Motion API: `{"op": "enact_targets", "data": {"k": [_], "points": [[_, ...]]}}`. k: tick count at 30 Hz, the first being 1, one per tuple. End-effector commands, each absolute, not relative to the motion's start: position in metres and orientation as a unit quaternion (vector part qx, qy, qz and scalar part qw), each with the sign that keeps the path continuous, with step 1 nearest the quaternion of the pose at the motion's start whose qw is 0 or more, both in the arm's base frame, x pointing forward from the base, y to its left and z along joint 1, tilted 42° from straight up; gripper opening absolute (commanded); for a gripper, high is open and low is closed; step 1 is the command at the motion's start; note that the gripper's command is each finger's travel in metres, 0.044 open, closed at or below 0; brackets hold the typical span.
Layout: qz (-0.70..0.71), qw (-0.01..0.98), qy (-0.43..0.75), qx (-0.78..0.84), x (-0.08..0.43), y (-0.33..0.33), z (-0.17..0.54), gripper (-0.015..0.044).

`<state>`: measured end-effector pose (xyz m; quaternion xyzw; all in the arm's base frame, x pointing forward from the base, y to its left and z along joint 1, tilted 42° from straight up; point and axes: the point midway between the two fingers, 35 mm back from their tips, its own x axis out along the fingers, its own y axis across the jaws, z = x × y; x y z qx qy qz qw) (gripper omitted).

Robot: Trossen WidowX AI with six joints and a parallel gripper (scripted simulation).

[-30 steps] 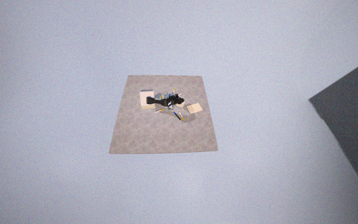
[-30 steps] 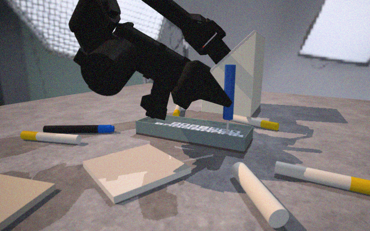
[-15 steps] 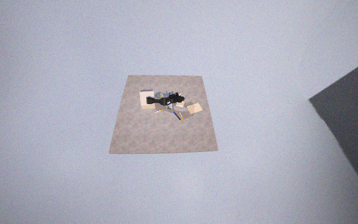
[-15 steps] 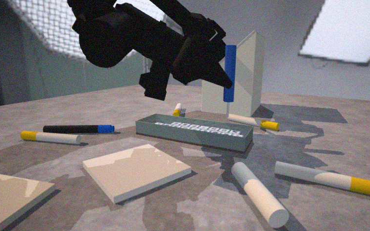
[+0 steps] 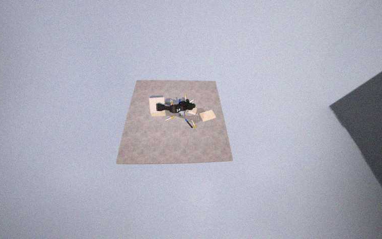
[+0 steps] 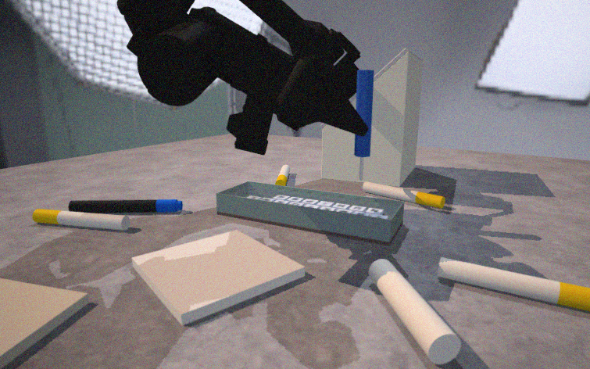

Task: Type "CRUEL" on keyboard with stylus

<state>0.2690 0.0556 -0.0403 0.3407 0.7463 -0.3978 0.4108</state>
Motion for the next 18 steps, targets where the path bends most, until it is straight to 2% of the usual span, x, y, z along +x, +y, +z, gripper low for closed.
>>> {"op": "enact_targets", "data": {"k": [1,11,14,18], "points": [[-0.396,0.414,0.746,0.340,0.268,0.048,-0.045,0.0000],[-0.396,0.414,0.746,0.340,0.268,0.042,-0.052,0.0000],[-0.396,0.414,0.746,0.340,0.268,0.040,-0.054,0.0079],[-0.396,0.414,0.746,0.340,0.268,0.038,-0.056,0.0081]]}}
